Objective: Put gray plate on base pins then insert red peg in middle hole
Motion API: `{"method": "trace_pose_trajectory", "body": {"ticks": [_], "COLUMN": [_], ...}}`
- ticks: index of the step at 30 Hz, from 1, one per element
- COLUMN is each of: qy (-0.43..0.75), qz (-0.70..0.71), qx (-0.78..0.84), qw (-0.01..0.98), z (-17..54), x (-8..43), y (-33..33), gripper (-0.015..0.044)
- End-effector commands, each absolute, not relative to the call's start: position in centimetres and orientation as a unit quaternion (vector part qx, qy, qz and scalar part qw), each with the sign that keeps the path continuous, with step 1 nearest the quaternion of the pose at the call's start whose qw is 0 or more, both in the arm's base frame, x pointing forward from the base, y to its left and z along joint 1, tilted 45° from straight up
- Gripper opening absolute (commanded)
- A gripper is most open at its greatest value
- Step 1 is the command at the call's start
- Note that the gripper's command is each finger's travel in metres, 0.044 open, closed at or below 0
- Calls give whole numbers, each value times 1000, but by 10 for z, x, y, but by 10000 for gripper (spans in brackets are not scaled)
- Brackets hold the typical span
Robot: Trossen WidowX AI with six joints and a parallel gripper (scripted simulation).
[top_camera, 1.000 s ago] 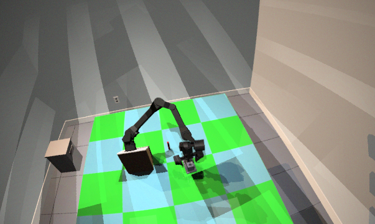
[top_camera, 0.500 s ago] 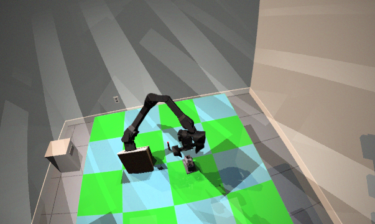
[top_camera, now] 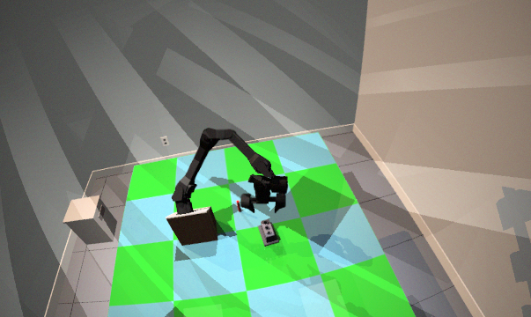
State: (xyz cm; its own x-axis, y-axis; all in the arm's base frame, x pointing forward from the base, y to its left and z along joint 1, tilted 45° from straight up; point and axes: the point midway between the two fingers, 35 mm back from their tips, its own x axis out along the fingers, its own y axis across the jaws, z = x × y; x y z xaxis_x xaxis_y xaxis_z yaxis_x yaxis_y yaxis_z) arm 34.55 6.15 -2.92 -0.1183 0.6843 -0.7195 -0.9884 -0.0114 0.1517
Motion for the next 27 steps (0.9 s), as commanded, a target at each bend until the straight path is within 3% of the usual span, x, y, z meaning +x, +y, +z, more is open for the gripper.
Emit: {"method": "trace_pose_trajectory", "body": {"ticks": [1,6,27], "qy": [494,595,729], "qz": [564,457,180], "qx": [-61,68,330], "qw": [659,658,572], "z": [0,21,56], "x": [321,302,250], "y": [87,105,137], "gripper": [440,440,440]}}
